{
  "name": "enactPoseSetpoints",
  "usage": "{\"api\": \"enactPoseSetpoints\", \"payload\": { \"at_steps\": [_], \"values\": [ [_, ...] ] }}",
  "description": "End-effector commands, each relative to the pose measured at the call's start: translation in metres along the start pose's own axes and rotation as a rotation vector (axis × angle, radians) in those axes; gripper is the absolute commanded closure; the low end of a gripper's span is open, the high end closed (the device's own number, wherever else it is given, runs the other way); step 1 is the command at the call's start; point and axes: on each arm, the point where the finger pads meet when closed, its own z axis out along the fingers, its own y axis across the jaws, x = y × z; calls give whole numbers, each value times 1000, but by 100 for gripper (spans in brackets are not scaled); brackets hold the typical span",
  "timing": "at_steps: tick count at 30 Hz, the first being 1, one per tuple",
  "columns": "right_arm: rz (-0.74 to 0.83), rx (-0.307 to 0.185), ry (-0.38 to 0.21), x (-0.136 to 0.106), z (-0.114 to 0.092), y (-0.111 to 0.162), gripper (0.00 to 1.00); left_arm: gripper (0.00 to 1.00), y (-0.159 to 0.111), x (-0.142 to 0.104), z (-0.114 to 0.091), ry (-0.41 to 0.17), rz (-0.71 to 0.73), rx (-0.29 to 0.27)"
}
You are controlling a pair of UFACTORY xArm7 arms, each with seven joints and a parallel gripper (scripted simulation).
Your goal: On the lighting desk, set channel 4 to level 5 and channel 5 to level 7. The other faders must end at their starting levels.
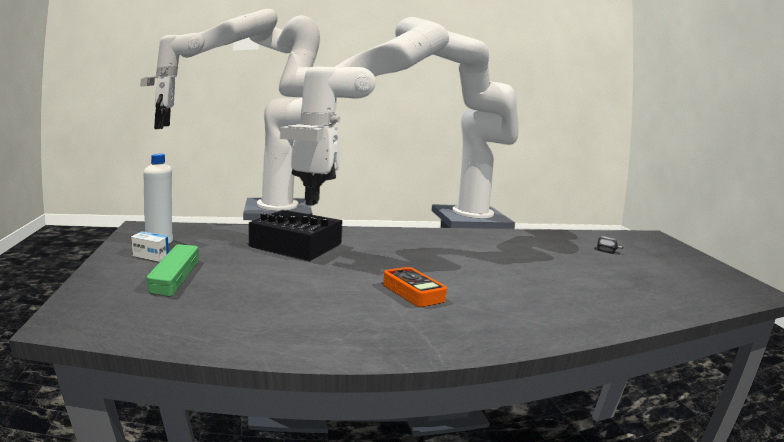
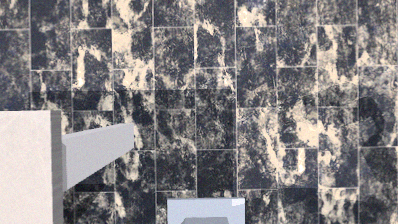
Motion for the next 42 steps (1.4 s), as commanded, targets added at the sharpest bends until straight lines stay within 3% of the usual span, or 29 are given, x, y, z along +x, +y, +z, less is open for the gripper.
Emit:
{"api": "enactPoseSetpoints", "payload": {
  "at_steps": [1, 42],
  "values": [
    [0, 1, 4, 1, -2, 0, 0, 100, 1, 1, -1, 4, 0, -2],
    [0, 1, 4, 1, -2, 0, 0, 100, 0, 1, 17, 4, 0, -2]
  ]
}}
